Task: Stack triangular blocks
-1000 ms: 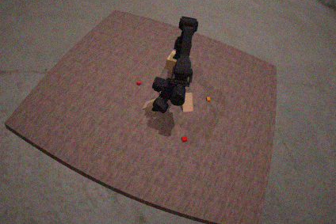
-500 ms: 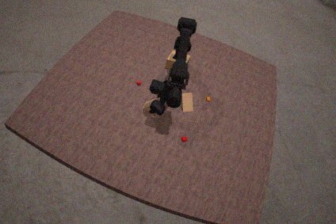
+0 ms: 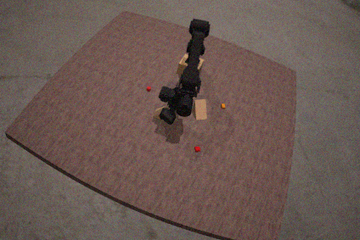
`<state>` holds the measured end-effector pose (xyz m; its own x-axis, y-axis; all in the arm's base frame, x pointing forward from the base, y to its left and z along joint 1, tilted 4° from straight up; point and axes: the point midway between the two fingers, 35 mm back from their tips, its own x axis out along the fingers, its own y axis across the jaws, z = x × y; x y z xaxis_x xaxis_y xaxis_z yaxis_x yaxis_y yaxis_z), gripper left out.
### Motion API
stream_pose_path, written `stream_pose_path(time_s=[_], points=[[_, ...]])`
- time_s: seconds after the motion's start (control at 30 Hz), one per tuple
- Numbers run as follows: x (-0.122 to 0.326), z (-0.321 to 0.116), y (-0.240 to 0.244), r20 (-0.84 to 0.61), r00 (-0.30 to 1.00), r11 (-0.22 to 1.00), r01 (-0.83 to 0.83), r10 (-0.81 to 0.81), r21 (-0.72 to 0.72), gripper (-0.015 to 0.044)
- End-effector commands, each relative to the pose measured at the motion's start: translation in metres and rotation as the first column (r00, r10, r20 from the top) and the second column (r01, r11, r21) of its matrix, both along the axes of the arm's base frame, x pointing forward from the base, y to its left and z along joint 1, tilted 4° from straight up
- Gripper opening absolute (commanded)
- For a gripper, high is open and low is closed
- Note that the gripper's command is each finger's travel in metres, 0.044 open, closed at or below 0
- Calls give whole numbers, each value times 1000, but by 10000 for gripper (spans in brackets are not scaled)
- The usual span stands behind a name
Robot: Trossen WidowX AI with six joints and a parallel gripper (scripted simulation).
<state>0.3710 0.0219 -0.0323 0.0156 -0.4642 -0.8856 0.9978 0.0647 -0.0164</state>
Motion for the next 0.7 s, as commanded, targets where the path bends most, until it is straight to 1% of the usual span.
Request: stream_pose_path(time_s=[0.0, 0.13, 0.37, 0.43, 0.67], points=[[0, 0, -1, -1, 1000, 1000, -5, 5, -4, 210], [0, 0, -1, -1, 1000, 1000, -5, 5, -4, 183], [0, 3, 0, 1, 1000, 1000, 0, 0, -1, 0], [0, 3, -1, 0, 1000, 1000, 0, 0, 12, 0], [1, 12, -9, -12, 1000, 981, 4, -2, 192, 0]])
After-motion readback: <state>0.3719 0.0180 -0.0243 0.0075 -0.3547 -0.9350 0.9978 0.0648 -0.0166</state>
